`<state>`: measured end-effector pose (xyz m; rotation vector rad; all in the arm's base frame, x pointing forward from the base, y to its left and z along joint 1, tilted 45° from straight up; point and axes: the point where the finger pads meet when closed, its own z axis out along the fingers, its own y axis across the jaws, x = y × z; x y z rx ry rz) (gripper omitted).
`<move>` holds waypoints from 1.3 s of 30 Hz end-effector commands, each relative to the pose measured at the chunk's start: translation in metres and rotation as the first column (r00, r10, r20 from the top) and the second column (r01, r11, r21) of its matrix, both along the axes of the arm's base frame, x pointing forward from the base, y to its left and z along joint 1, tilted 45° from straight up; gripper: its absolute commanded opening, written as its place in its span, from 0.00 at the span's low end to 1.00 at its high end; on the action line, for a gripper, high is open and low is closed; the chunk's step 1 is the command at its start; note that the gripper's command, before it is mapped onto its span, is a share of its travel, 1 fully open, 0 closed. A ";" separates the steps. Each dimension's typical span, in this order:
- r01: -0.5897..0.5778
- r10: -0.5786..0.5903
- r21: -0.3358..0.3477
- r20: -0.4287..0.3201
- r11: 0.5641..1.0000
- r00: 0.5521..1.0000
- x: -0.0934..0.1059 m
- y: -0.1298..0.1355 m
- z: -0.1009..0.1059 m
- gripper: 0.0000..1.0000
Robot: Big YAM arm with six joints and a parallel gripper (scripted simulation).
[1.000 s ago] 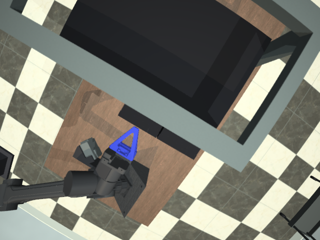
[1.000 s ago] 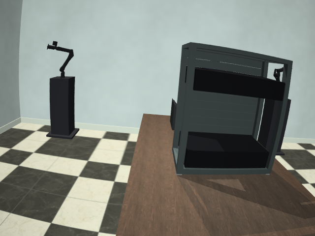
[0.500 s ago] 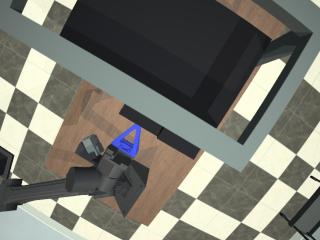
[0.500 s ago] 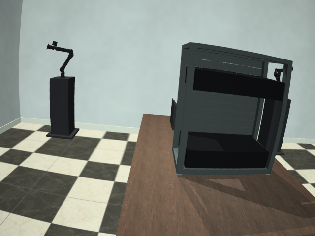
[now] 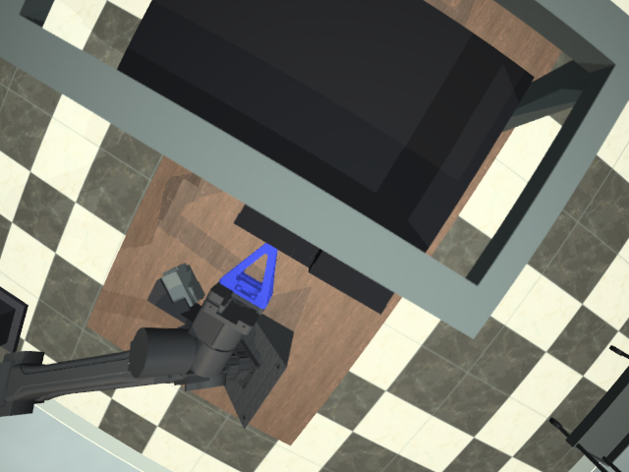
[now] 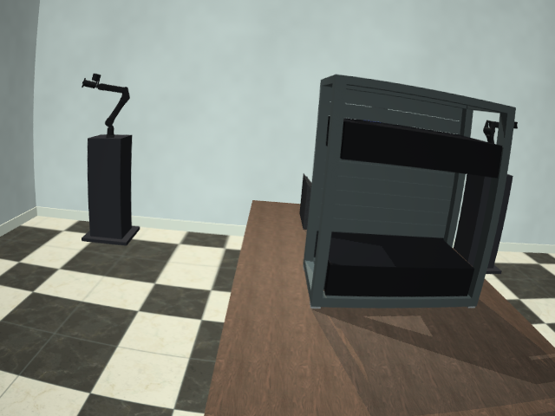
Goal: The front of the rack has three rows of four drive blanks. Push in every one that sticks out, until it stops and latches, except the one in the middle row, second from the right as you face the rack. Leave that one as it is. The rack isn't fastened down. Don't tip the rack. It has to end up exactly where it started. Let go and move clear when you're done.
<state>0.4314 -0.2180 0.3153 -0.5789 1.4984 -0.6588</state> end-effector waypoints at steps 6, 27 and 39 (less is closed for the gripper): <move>-0.018 0.019 -0.039 0.037 0.999 0.999 0.025 -0.003 0.028 0.00; -0.018 0.019 -0.037 0.035 0.999 0.999 0.049 -0.005 0.028 0.00; -0.018 0.019 -0.037 0.035 0.999 0.999 0.049 -0.005 0.028 0.00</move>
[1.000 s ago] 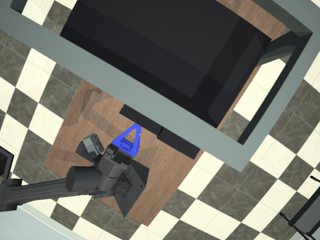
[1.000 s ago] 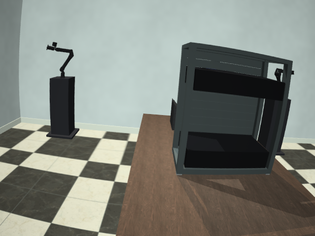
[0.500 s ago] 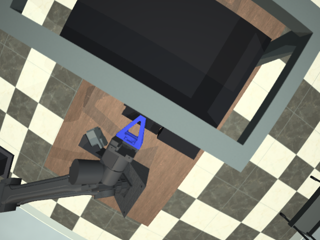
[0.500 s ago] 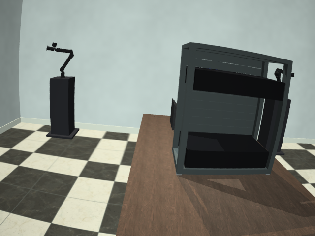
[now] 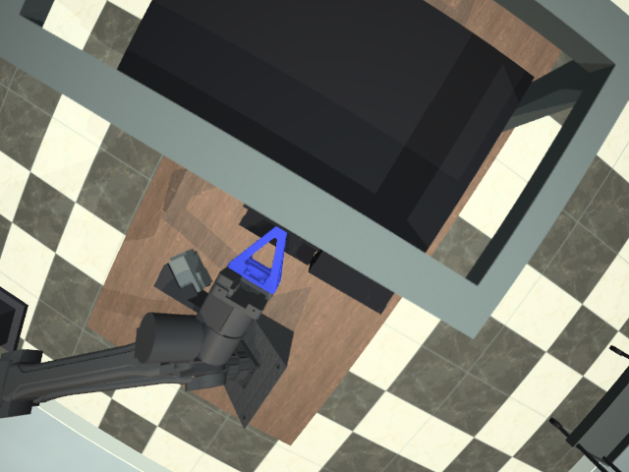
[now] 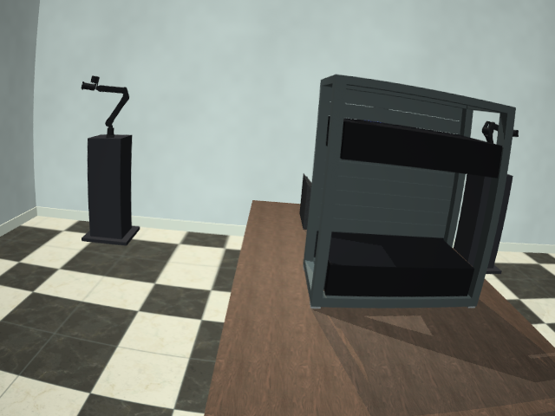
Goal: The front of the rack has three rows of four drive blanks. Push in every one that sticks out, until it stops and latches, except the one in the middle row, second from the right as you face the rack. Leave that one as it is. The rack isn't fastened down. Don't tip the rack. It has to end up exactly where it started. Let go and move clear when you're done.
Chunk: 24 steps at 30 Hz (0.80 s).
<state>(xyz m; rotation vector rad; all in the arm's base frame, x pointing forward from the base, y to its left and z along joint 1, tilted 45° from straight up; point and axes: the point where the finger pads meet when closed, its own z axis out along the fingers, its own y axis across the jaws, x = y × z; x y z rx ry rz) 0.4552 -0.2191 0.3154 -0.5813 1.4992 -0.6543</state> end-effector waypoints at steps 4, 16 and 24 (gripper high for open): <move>-0.014 0.016 -0.038 0.038 0.999 0.999 0.025 -0.003 0.028 0.00; -0.014 0.016 -0.036 0.036 0.999 0.999 0.034 -0.004 0.027 0.00; -0.014 0.016 -0.035 0.035 0.999 0.999 0.034 -0.004 0.027 0.00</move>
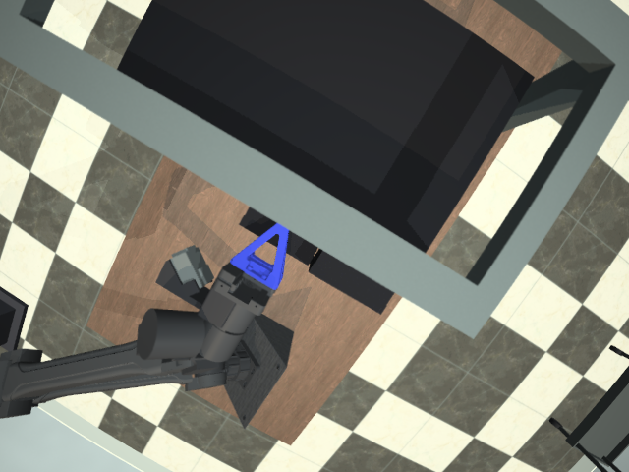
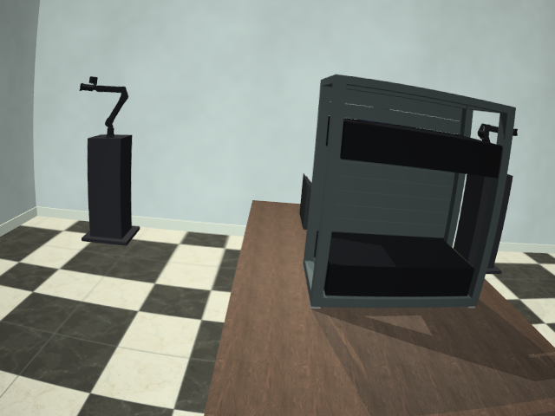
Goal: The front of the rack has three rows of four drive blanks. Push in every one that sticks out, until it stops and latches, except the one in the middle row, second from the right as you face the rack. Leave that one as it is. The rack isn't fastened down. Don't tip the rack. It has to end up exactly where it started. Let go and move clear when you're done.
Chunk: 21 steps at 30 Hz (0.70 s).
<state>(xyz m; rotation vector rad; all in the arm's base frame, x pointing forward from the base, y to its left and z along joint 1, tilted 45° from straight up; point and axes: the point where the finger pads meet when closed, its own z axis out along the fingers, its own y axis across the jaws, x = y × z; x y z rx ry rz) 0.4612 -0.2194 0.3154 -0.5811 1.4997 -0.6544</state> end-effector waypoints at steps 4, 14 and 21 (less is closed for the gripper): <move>-0.015 0.016 -0.035 0.035 0.999 0.999 0.028 -0.004 0.027 0.00; -0.015 0.016 -0.035 0.035 0.999 0.999 0.028 -0.004 0.027 0.00; -0.015 0.016 -0.033 0.032 0.999 0.999 0.025 -0.004 0.026 0.00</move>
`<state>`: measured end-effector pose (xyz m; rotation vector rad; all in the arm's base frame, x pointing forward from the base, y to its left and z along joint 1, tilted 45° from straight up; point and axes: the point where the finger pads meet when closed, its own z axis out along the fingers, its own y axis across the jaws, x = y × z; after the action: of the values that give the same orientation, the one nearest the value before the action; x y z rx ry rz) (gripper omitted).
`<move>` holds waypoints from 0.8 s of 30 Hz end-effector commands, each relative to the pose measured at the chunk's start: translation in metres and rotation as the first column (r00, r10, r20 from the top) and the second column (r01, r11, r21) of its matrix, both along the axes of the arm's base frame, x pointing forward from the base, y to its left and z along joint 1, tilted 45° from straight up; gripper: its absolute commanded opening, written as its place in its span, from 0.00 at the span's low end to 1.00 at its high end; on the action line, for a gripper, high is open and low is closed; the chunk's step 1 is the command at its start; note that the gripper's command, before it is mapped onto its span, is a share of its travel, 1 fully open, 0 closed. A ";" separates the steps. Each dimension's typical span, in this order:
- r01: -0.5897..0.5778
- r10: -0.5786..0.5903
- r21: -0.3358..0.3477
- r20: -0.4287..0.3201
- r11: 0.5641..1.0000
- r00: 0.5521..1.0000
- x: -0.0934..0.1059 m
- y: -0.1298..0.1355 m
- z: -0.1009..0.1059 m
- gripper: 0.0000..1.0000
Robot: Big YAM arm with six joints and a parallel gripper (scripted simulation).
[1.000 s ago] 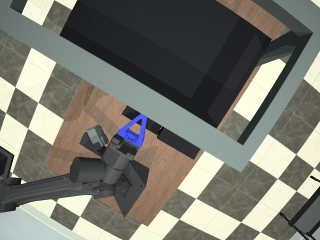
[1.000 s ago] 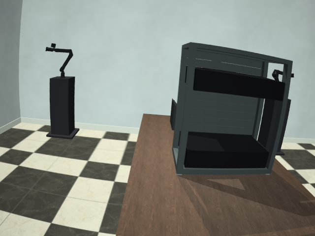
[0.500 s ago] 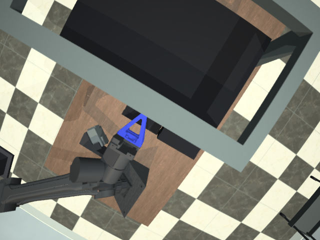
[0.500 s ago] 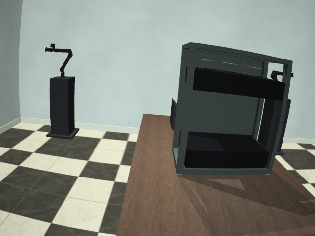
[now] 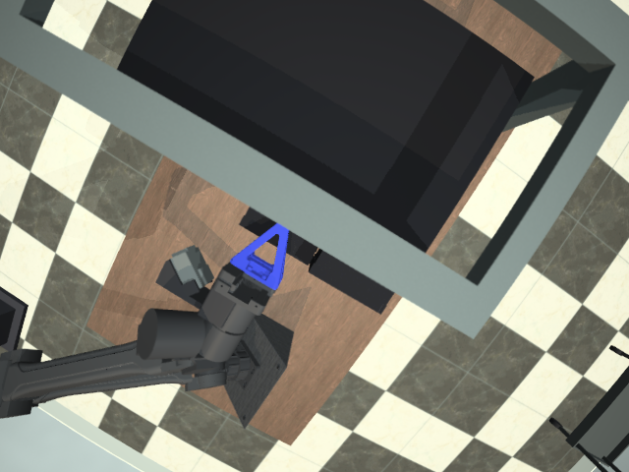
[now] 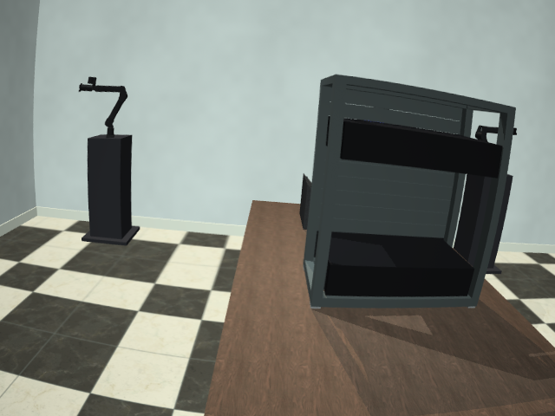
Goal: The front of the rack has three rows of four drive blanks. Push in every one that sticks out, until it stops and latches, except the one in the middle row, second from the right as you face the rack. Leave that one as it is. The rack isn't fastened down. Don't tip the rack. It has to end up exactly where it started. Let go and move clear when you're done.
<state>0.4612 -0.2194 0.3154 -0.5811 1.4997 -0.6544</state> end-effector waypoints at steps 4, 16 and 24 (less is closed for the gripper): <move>0.009 -0.009 -0.008 -0.001 1.000 1.000 -0.011 -0.008 0.005 0.00; 0.007 -0.007 -0.003 0.000 1.000 1.000 -0.088 -0.003 0.004 0.00; -0.006 0.006 -0.007 0.005 1.000 1.000 -0.091 -0.002 -0.001 0.00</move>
<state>0.3696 -0.2204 0.3240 -0.5882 1.4864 -0.6619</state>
